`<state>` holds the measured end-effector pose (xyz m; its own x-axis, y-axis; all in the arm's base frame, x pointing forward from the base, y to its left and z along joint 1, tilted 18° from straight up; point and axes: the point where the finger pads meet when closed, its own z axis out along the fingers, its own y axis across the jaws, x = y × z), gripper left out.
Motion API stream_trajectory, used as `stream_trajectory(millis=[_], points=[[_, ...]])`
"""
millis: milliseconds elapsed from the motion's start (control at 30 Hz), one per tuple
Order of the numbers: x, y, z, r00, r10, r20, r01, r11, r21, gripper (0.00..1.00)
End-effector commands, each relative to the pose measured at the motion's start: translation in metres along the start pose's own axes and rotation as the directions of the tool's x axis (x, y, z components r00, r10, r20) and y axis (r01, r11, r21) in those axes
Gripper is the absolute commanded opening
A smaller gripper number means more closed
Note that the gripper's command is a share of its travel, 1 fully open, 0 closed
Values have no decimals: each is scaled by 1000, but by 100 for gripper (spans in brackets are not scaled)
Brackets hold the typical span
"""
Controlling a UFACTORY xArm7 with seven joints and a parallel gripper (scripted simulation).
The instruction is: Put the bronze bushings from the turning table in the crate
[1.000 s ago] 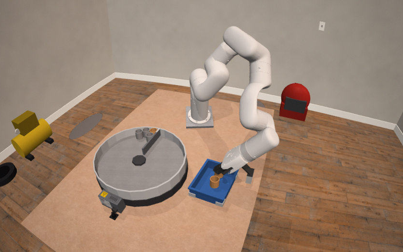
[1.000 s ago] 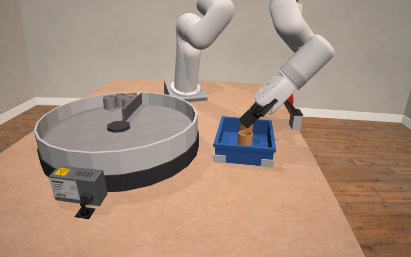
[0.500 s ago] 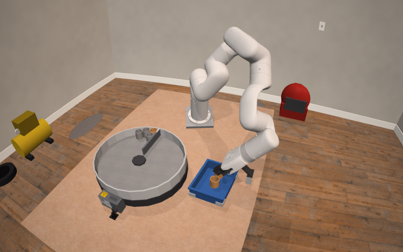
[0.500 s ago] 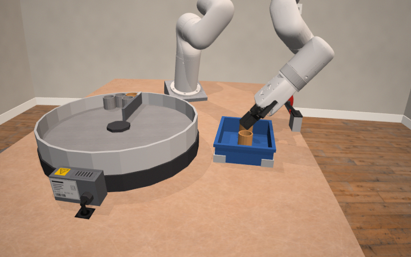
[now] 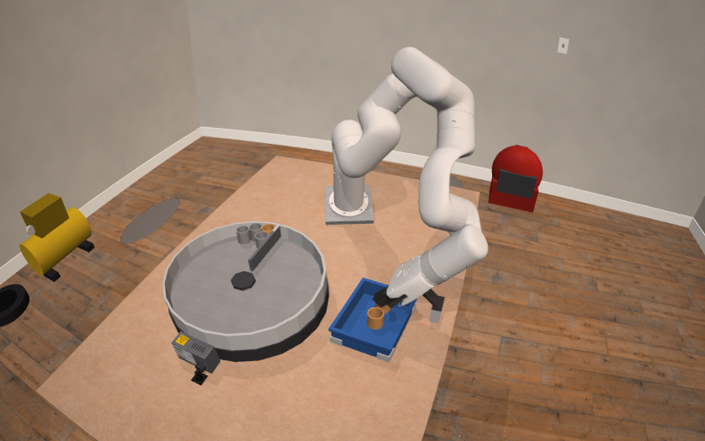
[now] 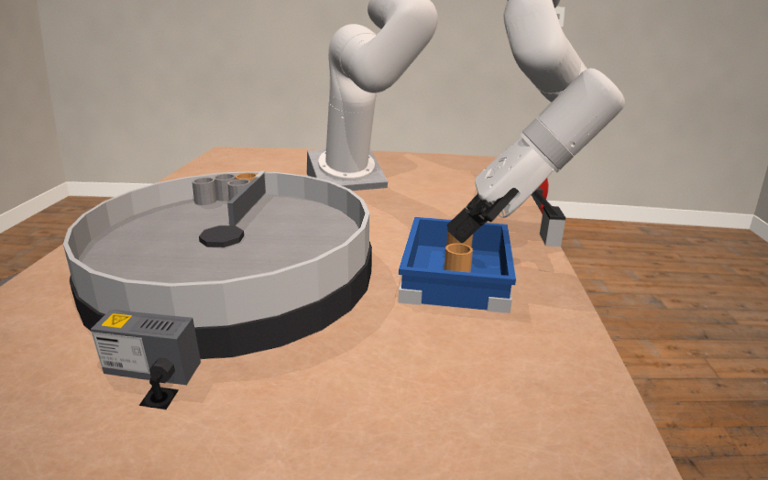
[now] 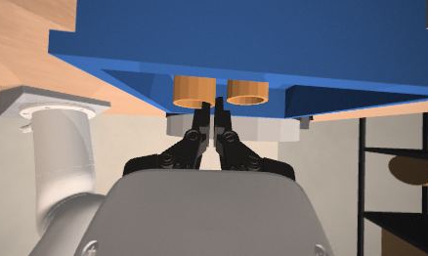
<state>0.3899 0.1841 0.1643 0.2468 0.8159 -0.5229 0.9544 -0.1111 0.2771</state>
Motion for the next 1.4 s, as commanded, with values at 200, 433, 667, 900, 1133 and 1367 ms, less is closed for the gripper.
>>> stream_trajectory(millis=[200,433,667,900,1133,1367], points=[[2,1,1,1000,1,-2,-1,1000,-1,0],[3,1,2,1000,1,-2,-1,1000,-1,0],[3,1,3,1000,1,-2,-1,1000,-1,0],[3,1,3,1000,1,-2,-1,1000,-1,0],[3,1,3,1000,1,-2,-1,1000,-1,11],[3,1,3,1000,1,-2,-1,1000,-1,11]])
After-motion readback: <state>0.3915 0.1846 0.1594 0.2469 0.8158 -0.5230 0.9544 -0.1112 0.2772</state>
